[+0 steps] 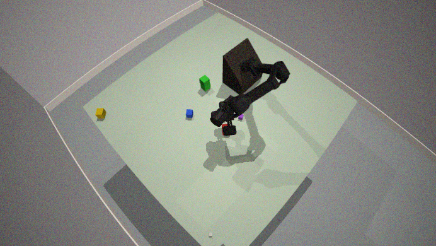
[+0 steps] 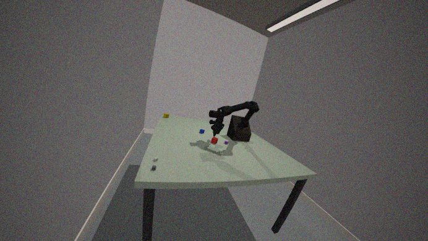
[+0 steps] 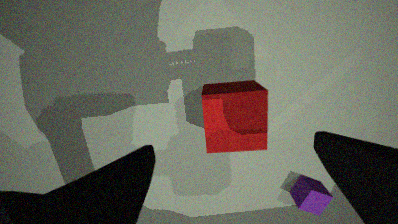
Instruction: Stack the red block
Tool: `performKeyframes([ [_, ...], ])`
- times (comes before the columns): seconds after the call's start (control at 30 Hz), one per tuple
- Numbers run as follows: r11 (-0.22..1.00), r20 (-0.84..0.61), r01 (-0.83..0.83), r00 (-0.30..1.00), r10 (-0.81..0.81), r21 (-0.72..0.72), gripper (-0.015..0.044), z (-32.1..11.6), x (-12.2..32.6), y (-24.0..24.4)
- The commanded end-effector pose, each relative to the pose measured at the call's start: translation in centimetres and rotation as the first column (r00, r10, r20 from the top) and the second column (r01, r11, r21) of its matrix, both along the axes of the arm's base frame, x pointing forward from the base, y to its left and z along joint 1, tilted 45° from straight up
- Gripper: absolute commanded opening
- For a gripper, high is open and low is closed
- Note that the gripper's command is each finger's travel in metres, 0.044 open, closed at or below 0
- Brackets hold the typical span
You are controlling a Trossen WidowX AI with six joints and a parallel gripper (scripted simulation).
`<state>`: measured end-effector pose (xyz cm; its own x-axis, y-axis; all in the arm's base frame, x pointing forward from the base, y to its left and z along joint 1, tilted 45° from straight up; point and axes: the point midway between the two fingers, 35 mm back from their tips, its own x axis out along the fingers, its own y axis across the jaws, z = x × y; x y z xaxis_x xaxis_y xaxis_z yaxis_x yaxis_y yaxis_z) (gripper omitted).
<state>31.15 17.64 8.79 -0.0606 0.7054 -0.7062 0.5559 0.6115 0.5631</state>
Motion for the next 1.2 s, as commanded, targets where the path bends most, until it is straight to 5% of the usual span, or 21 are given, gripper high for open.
performKeyframes([
  [0.0, 1.000, -0.015, 0.006, 1.000, -0.006, -0.005, 0.0440, -1.4, -0.3, 0.7],
  [1.17, 1.000, -0.015, 0.006, 1.000, -0.006, -0.003, 0.0440, -4.9, -0.6, 4.2],
])
